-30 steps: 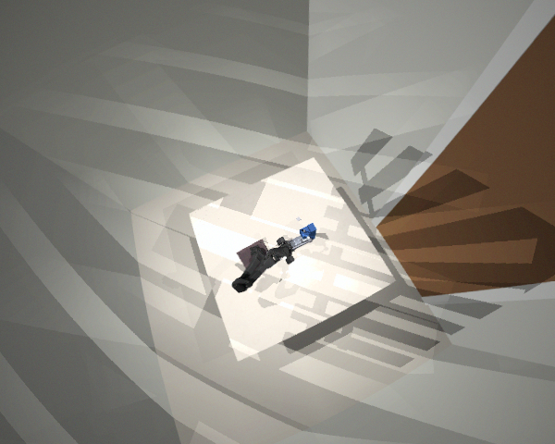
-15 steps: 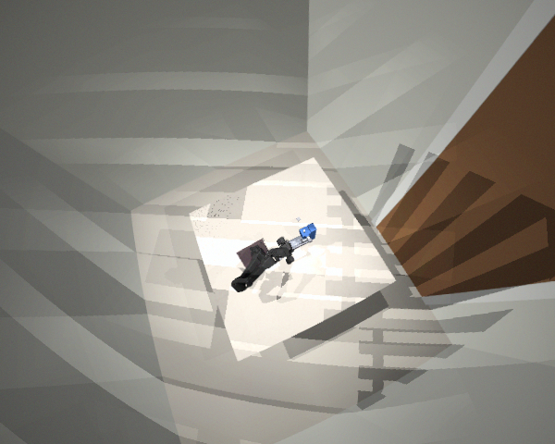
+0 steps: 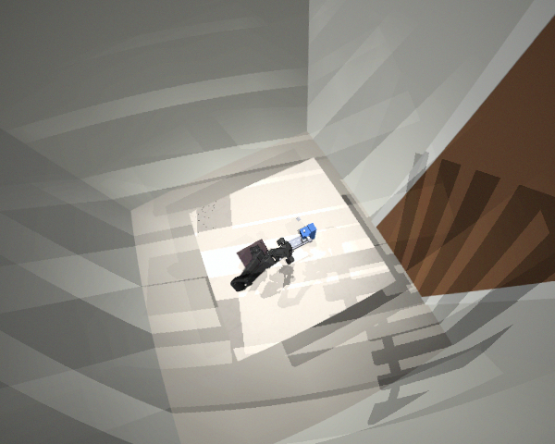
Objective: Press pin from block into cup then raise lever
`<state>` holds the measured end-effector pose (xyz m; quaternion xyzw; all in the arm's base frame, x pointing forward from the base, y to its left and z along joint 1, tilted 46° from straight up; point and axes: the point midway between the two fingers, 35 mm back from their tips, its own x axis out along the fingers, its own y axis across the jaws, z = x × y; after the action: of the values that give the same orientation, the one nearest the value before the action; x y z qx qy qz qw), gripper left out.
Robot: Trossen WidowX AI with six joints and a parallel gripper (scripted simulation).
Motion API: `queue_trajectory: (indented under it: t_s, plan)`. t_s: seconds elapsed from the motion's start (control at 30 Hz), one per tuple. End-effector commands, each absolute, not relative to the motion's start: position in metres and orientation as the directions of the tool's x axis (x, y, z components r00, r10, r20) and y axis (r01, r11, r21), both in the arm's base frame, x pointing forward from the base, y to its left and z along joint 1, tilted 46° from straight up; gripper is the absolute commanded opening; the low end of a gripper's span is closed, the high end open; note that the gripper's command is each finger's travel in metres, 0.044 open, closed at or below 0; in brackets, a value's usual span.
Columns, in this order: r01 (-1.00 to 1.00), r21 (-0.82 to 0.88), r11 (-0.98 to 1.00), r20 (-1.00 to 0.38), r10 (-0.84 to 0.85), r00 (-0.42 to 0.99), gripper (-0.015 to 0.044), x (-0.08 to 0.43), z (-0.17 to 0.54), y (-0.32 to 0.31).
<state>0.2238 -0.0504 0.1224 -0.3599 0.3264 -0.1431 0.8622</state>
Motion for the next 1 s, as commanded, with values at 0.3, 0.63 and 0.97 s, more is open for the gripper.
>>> queue_trajectory:
  t_s: [0.3,0.63,0.97]
  plan:
    - [0.009,-0.711,0.703,-0.461,-0.476,0.749,0.0,0.2251,0.119,-0.0529]
    - [0.009,-0.711,0.703,-0.461,-0.476,0.749,0.0,0.2256,0.1169,-0.0551]
    - [0.009,-0.711,0.703,-0.461,-0.476,0.749,0.0,0.2262,0.1147,-0.0573]
